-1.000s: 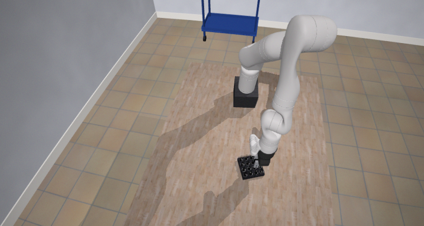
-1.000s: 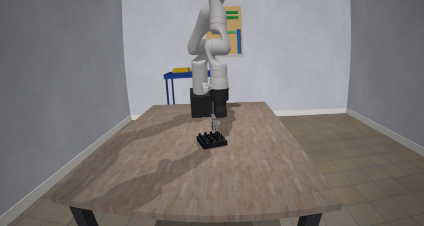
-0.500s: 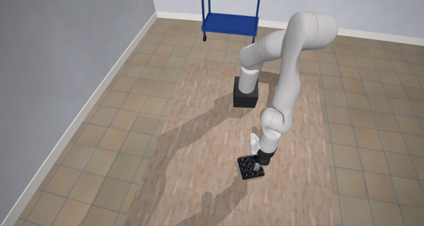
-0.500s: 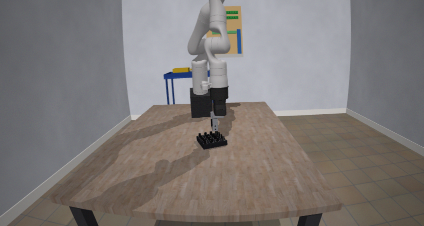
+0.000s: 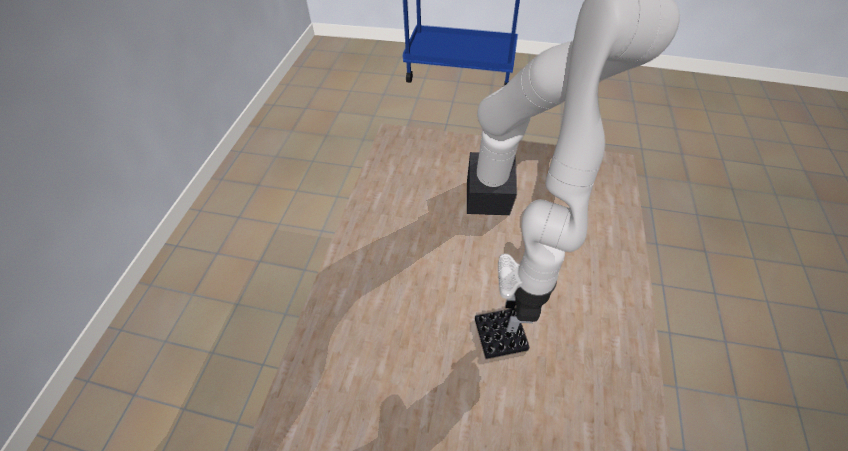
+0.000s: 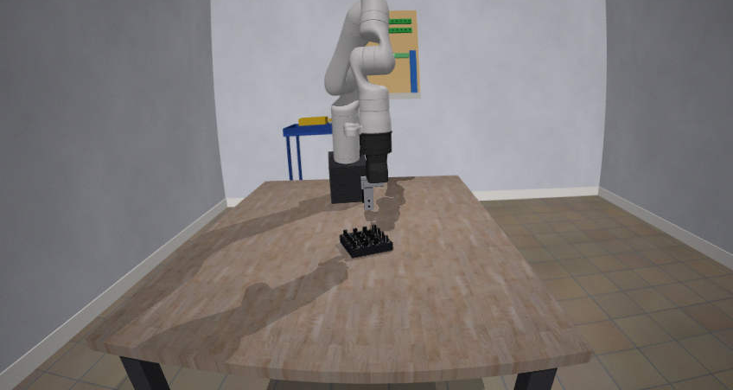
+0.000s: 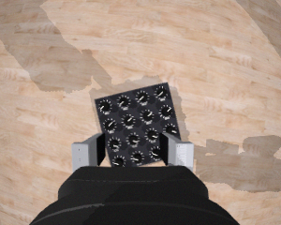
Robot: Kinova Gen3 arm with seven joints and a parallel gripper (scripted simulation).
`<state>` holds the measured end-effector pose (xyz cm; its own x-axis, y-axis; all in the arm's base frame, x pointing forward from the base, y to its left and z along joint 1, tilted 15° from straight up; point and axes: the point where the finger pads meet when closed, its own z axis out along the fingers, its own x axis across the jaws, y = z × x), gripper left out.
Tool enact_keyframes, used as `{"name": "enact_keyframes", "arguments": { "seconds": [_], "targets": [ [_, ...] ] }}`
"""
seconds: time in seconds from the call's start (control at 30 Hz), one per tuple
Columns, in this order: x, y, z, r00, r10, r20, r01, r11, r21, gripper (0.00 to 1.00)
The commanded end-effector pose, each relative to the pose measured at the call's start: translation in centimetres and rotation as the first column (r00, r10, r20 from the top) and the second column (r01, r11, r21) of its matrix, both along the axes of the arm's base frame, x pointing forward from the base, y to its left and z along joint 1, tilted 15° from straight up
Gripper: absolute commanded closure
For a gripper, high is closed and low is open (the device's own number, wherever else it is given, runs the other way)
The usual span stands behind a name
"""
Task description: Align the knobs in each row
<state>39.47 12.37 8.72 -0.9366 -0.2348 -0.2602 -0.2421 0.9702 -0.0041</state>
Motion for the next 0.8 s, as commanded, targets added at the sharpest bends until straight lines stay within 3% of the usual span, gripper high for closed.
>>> {"name": "enact_keyframes", "arguments": {
  "seconds": [0.0, 0.4, 0.77],
  "targets": [
    [-0.4, 0.8, 1.4, 1.000, 0.012, 0.004, -0.012, 1.000, 0.003, 0.00],
    [-1.5, 0.6, 5.6, 1.000, 0.012, 0.004, -0.012, 1.000, 0.003, 0.00],
    [-1.8, 0.5, 6.6, 1.000, 0.012, 0.002, -0.012, 1.000, 0.002, 0.00]
  ]
}}
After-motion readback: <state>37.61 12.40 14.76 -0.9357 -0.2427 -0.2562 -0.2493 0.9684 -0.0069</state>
